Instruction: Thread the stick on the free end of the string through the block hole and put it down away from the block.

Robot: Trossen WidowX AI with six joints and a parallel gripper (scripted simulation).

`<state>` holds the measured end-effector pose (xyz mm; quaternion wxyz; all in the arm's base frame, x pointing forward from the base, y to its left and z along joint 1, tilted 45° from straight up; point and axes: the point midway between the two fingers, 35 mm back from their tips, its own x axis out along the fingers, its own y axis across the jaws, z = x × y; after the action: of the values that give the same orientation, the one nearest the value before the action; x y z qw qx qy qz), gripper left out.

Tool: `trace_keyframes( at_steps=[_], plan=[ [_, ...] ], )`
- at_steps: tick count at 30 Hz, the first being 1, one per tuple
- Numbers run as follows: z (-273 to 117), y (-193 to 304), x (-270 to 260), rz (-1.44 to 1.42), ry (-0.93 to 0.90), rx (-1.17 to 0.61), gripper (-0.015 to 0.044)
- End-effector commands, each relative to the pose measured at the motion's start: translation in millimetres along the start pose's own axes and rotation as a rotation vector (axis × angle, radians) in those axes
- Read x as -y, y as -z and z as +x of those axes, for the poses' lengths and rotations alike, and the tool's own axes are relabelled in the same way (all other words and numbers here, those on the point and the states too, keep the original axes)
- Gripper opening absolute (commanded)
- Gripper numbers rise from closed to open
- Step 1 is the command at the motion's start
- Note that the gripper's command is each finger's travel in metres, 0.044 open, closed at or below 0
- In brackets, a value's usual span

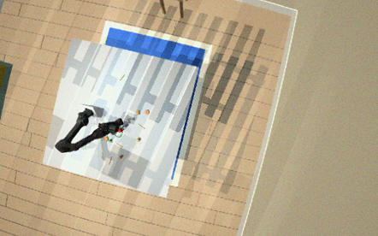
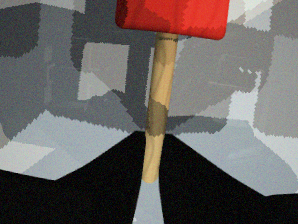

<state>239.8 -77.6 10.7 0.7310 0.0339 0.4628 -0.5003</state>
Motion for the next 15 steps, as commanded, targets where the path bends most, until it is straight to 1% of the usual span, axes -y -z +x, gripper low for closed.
trace_keyframes(
  at_steps=[1, 15],
  plan=[
    [0.9, 6.1, 0.2, -0.002, 0.0, -0.002, 0.0],
    [1.3, 20.3, 0.0, -0.002, -0.002, -0.003, 0.0]
  ],
)
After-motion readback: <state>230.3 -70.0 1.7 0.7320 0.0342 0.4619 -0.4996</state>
